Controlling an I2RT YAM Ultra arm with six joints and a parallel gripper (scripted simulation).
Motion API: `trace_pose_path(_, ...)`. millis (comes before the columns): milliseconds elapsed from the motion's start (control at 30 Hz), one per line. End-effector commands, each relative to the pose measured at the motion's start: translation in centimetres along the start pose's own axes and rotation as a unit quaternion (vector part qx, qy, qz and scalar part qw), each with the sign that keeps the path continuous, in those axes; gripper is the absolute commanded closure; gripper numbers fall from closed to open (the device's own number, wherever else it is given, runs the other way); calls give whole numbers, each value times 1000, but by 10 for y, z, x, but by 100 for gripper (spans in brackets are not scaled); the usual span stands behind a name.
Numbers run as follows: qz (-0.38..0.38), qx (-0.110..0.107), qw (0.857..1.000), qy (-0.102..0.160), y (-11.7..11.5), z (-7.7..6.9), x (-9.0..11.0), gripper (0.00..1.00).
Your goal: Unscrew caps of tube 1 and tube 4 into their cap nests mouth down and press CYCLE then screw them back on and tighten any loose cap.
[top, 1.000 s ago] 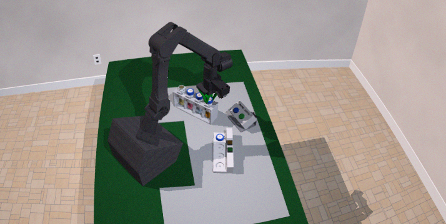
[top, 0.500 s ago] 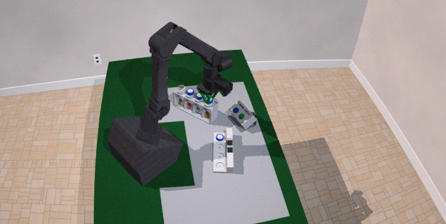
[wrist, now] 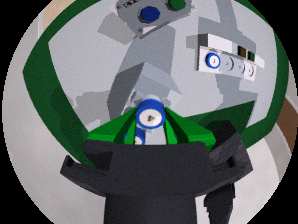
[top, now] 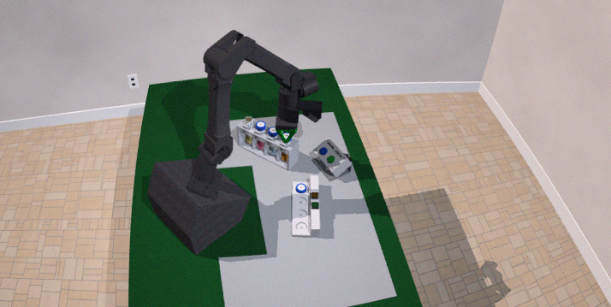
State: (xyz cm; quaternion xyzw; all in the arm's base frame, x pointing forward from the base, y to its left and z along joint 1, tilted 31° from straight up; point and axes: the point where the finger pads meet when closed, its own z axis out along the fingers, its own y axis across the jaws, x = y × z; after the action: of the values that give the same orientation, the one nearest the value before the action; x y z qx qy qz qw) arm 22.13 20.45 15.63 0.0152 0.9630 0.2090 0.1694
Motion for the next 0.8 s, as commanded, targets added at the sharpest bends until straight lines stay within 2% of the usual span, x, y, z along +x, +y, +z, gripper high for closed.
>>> trace_pose_path(0, -126, -3, 992, -5, 2, -3, -2, 100)
trace_pose_path(67, -126, -3, 992, -5, 2, -3, -2, 100)
trace_pose_path(133, -175, -3, 985, -5, 2, -3, -2, 100)
trace_pose_path(300, -297, -2, 955, -5, 2, -3, -2, 100)
trace_pose_path(433, -391, -2, 921, -5, 2, -3, -2, 100)
trace_pose_path(567, -480, -1, 877, -5, 2, -3, -2, 100)
trace_pose_path(633, -480, -1, 877, -5, 2, -3, -2, 100)
trace_pose_path(767, -566, -1, 825, -5, 2, -3, -2, 100)
